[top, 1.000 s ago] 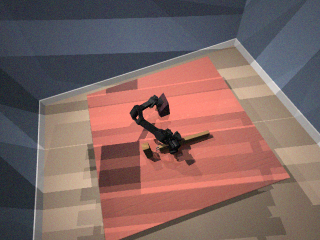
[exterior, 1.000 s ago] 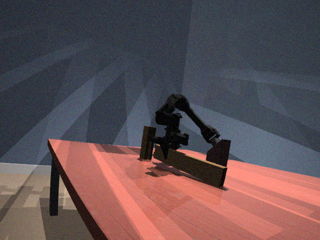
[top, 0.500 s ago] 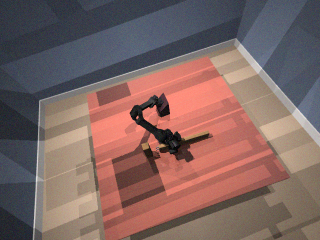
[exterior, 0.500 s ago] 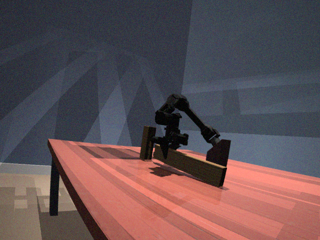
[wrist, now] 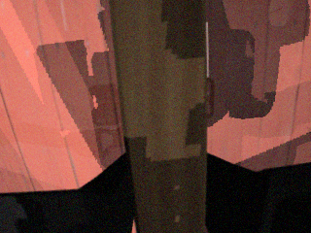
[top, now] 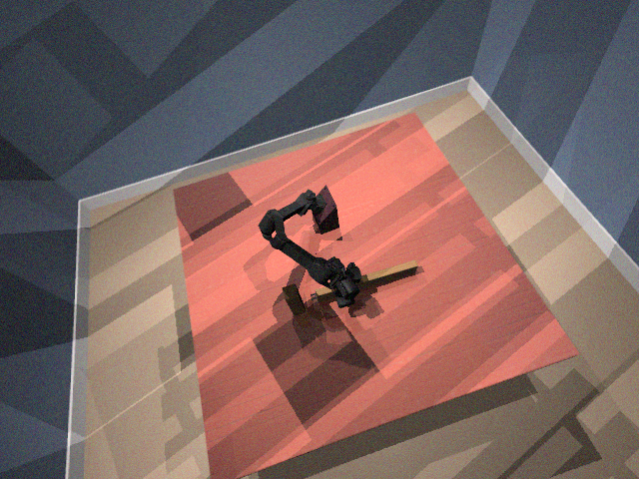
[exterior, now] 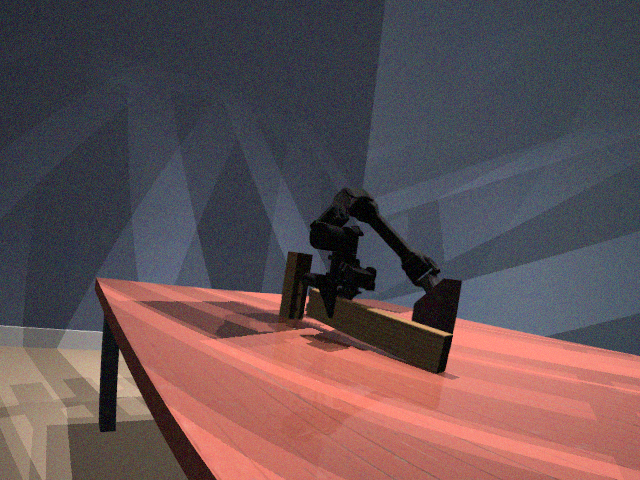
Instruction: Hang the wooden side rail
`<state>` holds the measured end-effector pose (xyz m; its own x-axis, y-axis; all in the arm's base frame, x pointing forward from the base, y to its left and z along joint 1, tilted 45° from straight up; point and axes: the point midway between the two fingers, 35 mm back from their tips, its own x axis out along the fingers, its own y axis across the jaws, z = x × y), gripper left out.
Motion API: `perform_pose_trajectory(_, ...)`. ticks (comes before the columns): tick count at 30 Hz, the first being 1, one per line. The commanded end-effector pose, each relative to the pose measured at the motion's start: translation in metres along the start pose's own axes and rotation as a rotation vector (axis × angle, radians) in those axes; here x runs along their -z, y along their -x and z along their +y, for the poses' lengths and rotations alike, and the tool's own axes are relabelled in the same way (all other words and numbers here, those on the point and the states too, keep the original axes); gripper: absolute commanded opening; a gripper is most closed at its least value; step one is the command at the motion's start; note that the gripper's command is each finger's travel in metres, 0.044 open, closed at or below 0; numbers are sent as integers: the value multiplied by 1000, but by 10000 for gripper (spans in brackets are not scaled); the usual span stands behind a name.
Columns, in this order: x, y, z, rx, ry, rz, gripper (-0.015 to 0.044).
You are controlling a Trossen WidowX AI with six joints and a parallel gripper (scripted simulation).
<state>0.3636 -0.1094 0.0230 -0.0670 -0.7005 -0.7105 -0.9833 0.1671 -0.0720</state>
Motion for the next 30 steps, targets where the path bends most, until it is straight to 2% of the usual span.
perform_pose_trajectory(1,1,5,-2,15,-1,-3,0)
perform_pose_trajectory(30,4,5,-3,15,-1,-3,0)
